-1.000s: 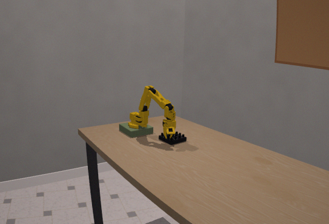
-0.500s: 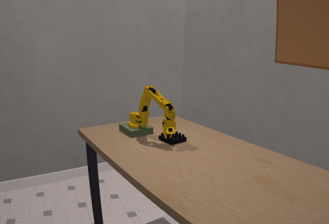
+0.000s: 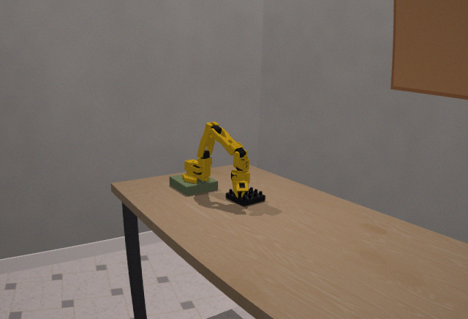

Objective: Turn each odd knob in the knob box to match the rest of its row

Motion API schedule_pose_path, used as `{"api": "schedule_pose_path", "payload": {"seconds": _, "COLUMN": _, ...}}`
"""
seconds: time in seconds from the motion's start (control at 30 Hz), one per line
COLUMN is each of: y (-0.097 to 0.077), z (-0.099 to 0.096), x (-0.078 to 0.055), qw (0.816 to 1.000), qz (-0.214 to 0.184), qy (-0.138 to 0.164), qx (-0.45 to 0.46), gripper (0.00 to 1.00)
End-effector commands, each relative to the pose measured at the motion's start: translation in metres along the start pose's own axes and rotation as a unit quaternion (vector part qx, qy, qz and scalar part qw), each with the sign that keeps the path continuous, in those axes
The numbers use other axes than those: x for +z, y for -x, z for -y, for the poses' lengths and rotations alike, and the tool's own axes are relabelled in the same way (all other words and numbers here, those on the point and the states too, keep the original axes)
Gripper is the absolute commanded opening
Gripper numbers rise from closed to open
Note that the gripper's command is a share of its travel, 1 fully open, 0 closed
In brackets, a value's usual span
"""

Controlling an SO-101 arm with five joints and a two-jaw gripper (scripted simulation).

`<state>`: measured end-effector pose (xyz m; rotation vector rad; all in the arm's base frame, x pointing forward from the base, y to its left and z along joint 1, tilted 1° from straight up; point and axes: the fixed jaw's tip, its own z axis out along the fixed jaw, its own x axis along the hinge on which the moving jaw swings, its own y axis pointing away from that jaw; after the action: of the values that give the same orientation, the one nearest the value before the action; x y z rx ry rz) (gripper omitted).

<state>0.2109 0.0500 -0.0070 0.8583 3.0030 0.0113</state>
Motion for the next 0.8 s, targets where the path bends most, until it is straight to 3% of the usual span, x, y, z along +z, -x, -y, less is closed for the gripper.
{"api": "schedule_pose_path", "payload": {"seconds": 0.0, "y": -0.0014, "z": 0.0023, "x": 0.0003, "qw": 1.000, "qz": -0.003, "qy": -0.002, "qx": 0.000, "gripper": 0.04}}
{"api": "schedule_pose_path", "payload": {"seconds": 0.47, "y": -0.0014, "z": 0.0023, "x": 0.0003, "qw": 1.000, "qz": -0.003, "qy": -0.002, "qx": 0.000, "gripper": 0.01}}
{"api": "schedule_pose_path", "payload": {"seconds": 0.77, "y": -0.0023, "z": 0.0023, "x": 0.0002, "qw": 0.997, "qz": -0.003, "qy": -0.001, "qx": -0.079, "gripper": 0.01}}
